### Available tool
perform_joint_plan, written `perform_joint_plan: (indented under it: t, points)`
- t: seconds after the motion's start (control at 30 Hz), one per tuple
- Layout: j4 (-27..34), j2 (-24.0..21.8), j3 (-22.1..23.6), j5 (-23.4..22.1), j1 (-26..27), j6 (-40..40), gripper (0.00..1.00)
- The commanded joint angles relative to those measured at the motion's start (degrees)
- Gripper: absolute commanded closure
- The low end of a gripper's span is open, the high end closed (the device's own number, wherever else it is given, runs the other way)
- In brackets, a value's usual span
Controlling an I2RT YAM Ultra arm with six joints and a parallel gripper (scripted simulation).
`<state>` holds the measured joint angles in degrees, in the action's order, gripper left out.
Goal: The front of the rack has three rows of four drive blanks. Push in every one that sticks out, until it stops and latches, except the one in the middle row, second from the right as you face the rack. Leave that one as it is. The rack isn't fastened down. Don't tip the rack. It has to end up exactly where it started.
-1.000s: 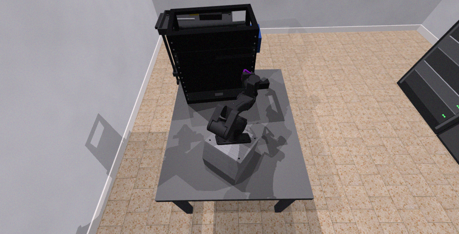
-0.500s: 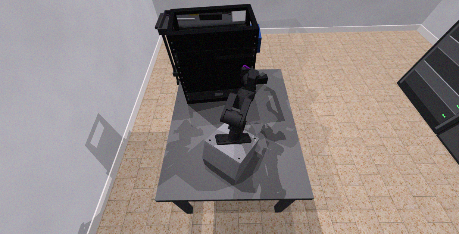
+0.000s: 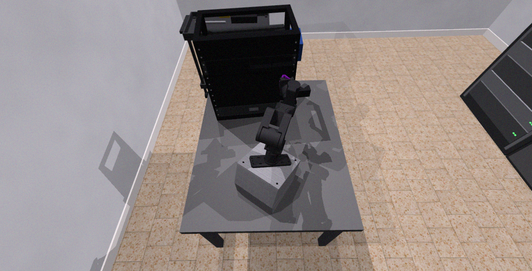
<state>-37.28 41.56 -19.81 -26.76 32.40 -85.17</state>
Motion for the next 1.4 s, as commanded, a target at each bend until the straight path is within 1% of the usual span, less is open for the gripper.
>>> perform_joint_plan:
  t: [0.0, 0.17, 0.67, 0.73, 0.77, 0.87, 1.23, 1.37]
  points:
    - [1.0, -1.6, -2.3, 1.2, -1.4, 1.0, 1.0]
    - [2.3, -2.0, -3.0, 3.0, -3.3, 1.6, 1.0]
    - [2.4, -1.9, -3.1, 3.1, -3.2, 1.7, 1.0]
    - [2.2, -0.8, -3.3, 3.5, -3.8, 1.8, 1.0]
    - [1.0, 1.1, -3.6, 3.8, -4.1, 1.9, 1.0]
    - [0.0, 2.5, -4.2, 4.7, -5.1, 2.2, 1.0]
    - [-0.2, 2.9, -4.4, 4.9, -5.3, 2.3, 1.0]
    - [-1.2, 4.7, -5.2, 5.2, -5.5, 2.4, 1.0]
